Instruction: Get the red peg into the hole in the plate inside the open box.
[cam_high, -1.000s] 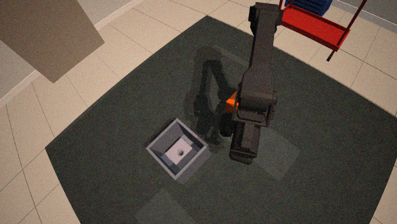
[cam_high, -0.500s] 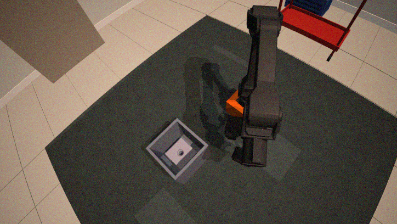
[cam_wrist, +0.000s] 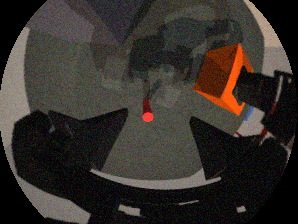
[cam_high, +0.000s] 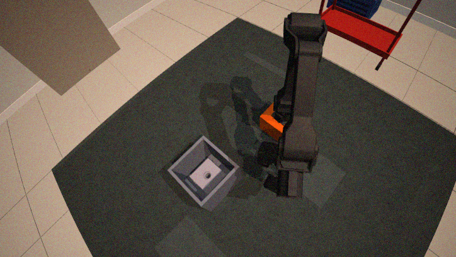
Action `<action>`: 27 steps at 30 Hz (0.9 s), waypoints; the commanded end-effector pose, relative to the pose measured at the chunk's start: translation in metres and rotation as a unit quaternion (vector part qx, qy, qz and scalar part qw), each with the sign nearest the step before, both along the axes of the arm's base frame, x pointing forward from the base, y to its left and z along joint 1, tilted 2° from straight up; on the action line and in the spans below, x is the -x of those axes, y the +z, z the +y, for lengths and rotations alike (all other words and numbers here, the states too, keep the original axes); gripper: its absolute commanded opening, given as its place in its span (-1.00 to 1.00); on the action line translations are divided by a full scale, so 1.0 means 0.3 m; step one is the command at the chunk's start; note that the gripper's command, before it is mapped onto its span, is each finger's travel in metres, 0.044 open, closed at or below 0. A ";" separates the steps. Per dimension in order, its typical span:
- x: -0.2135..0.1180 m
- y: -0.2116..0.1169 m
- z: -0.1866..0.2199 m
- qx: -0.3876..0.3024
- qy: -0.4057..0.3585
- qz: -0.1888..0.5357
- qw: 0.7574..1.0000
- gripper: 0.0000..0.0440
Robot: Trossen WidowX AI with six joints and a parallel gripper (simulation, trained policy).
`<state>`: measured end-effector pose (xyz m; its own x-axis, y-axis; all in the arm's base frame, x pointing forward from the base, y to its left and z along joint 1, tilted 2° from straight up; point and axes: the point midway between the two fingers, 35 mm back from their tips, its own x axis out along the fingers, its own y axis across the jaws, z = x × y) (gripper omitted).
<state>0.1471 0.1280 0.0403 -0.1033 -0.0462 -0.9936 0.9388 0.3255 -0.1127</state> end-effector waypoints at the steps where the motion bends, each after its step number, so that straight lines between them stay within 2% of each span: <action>1: -0.002 -0.048 -0.007 0.009 -0.005 -0.003 1.000 0.93; 7: -0.003 -0.110 -0.012 0.015 -0.014 -0.008 1.000 0.85; 10: -0.005 -0.137 -0.010 0.016 -0.018 -0.011 1.000 0.73; 24: -0.045 -0.219 0.048 -0.005 -0.003 -0.022 1.000 -0.87; 26: -0.051 -0.223 0.057 -0.009 0.001 -0.024 1.000 -1.00; 27: -0.056 -0.220 0.061 -0.012 -0.001 -0.027 1.000 -0.99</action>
